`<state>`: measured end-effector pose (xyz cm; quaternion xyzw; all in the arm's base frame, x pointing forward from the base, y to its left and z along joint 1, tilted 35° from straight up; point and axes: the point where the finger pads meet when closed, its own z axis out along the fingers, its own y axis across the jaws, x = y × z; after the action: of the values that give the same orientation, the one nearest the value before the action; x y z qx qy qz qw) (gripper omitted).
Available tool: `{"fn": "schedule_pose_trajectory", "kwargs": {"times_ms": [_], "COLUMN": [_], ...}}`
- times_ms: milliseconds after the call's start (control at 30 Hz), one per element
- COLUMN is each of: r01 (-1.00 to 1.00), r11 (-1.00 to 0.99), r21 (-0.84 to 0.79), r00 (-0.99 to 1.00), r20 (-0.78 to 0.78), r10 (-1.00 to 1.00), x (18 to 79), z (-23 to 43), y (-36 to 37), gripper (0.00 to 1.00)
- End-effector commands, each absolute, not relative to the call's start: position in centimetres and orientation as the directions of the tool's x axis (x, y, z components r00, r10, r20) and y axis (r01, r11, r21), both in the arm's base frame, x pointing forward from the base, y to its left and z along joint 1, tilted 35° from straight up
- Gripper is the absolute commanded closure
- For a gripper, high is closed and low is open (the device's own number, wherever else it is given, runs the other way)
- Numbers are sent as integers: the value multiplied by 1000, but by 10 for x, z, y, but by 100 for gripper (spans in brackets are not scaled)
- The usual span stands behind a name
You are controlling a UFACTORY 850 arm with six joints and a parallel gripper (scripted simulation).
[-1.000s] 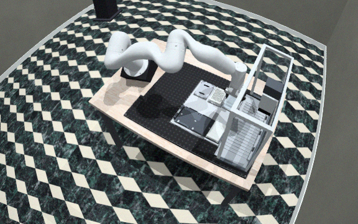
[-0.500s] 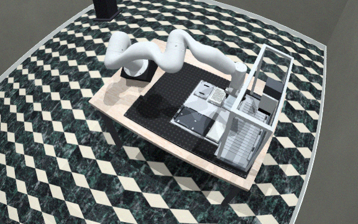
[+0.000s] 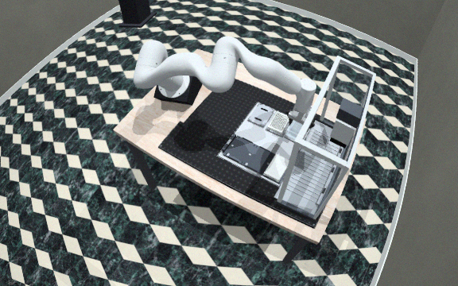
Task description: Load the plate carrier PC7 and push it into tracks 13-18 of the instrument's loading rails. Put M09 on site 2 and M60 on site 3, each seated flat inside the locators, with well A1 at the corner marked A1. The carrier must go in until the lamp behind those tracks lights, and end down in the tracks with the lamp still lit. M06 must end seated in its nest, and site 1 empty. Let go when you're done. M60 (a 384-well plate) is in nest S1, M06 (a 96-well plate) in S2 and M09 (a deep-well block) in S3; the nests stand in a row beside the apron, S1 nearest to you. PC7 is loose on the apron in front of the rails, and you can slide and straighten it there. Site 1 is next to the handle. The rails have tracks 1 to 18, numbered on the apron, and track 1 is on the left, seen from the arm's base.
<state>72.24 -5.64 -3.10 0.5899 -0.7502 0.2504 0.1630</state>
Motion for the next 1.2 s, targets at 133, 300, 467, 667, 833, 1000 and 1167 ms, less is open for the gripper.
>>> {"fn": "schedule_pose_trajectory", "kwargs": {"times_ms": [133, 300, 467, 667, 833, 1000, 1167], "r01": [-966, -966, -966, -966, -966, -966, -966], "r11": [178, 178, 178, 178, 178, 178, 178], "r21": [-185, -185, -185, -185, -185, -185, -185], "r00": [-251, -251, -251, -251, -251, -251, -251], "r20": [539, 539, 539, 539, 539, 539, 539], "r10": [-804, -804, -804, -804, -804, -804, -804], "x": [723, 723, 723, 723, 723, 722, 722], "z": [-27, -24, -22, -20, -18, -16, -12], "y": [-54, -52, -50, -49, -48, -46, -43], "gripper": [100, 100, 100, 100, 100, 100, 100]}}
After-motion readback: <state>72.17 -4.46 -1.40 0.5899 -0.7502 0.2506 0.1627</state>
